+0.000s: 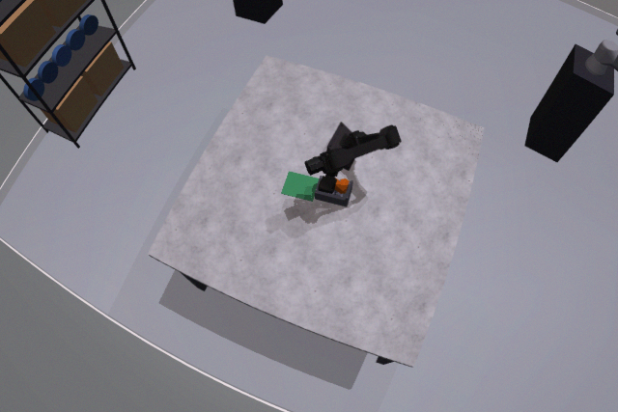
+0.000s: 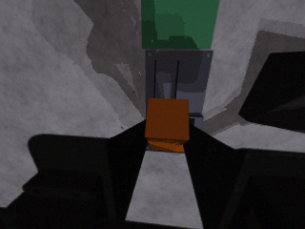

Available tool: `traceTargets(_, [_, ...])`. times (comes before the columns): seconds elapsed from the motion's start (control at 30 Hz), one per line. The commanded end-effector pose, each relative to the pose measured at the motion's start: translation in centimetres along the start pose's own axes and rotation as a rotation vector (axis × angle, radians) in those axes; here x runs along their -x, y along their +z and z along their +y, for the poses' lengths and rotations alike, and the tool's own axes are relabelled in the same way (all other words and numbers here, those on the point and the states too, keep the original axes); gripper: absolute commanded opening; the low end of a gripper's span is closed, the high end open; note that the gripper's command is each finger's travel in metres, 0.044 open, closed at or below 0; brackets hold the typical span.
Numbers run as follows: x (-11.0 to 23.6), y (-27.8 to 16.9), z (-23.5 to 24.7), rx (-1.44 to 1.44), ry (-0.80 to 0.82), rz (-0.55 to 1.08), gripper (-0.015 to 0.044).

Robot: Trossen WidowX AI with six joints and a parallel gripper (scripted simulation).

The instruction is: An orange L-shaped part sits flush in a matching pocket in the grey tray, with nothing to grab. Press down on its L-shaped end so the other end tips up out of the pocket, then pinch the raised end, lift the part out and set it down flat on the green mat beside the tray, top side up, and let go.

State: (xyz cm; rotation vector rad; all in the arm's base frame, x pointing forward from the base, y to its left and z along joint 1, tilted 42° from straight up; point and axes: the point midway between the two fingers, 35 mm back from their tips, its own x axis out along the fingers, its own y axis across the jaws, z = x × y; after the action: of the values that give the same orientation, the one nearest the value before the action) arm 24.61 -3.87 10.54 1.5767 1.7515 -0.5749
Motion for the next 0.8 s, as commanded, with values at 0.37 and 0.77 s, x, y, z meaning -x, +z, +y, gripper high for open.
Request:
traceTargets(0.37, [0.2,3.6,-0.3,0.008,0.001,-0.011,0.0000])
traceTargets(0.77, [0.2,8.3,-0.8,0.008,0.001,-0.014,0.0000])
